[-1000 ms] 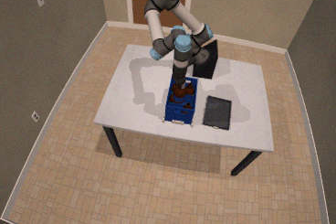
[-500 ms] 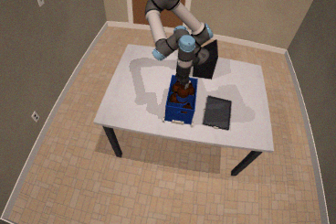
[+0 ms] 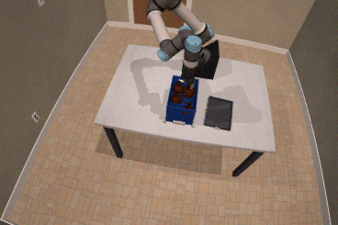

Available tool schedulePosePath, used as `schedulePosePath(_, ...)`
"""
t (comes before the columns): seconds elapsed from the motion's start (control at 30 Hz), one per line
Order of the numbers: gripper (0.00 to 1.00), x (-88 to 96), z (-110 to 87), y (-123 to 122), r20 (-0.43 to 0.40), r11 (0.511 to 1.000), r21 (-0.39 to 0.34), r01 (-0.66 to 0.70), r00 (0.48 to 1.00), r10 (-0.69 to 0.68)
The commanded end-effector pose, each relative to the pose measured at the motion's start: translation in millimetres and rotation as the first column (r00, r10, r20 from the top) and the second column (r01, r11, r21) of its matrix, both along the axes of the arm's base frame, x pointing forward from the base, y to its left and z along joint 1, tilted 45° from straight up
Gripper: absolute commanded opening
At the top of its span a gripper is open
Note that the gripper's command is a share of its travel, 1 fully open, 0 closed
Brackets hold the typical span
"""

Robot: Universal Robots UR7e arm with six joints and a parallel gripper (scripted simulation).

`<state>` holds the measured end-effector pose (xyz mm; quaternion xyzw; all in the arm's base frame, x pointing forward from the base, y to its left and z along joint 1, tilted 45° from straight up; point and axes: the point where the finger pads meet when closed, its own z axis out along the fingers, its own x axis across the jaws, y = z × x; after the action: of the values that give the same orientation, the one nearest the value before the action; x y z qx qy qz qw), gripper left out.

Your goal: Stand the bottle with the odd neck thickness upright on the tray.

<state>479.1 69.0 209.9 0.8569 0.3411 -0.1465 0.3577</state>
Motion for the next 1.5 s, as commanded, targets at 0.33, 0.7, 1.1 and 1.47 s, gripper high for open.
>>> schedulePosePath(0.33, 0.0, -7.4, -22.2, 20.9, -0.002, 1.0, 0.0, 0.0, 1.0, 0.0)
schedulePosePath(0.7, 0.0, -13.3, -40.8, 39.2, -0.001, 1.0, 0.0, 0.0, 1.0, 0.0)
schedulePosePath(1.1, 0.0, -19.0, -58.7, 56.9, -0.001, 1.0, 0.0, 0.0, 1.0, 0.0)
schedulePosePath(1.47, 0.0, -23.8, -74.9, 73.4, 0.0, 1.0, 0.001, 0.0, 1.0, 0.0)
